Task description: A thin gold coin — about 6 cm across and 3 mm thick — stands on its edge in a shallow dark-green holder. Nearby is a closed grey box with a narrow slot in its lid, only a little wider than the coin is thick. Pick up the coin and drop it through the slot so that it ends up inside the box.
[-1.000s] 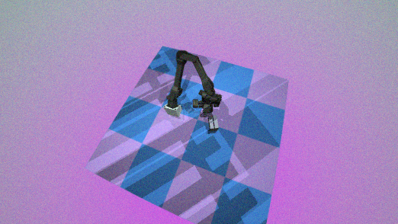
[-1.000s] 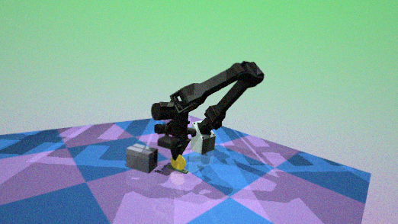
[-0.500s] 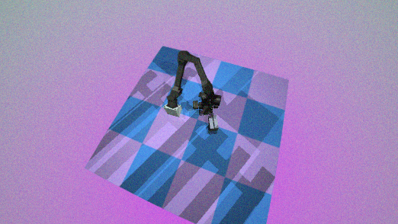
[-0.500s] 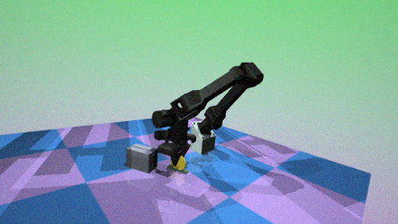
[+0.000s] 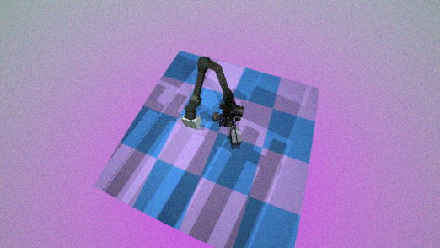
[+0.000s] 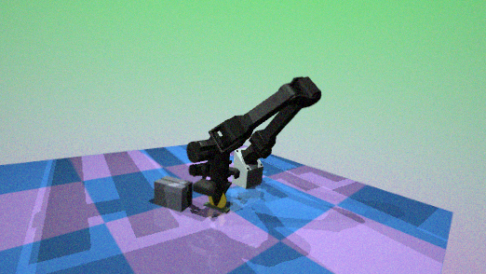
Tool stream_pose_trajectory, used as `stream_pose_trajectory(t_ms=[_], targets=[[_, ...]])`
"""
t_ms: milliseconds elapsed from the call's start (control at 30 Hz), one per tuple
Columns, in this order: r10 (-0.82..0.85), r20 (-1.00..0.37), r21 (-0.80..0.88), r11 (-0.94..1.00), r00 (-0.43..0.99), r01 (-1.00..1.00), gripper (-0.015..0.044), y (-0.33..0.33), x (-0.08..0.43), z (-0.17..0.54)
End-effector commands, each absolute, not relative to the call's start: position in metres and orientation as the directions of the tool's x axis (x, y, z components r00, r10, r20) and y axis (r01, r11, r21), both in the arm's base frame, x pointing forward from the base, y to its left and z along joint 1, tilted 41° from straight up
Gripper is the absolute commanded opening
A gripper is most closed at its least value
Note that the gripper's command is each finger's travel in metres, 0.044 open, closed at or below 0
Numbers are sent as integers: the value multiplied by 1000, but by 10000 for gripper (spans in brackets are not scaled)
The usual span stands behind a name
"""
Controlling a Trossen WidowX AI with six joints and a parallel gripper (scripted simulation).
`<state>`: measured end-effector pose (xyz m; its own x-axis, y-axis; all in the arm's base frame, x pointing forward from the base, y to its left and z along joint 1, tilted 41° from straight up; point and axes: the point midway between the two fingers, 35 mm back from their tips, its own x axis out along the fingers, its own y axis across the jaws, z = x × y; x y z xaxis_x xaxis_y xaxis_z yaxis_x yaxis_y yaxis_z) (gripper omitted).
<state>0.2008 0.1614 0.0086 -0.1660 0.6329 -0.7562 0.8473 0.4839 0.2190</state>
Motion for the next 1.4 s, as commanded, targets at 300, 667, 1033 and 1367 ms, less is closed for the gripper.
stream_pose_trajectory(t_ms=[300, 667, 1033, 1367], targets=[[637, -753, 218, 478, -165, 851, 0, 162, 202, 9], [650, -749, 247, 453, -127, 856, 0, 152, 215, 22], [639, -757, 235, 464, -139, 854, 0, 134, 219, 40], [633, -759, 223, 473, -153, 852, 0, 118, 219, 58]])
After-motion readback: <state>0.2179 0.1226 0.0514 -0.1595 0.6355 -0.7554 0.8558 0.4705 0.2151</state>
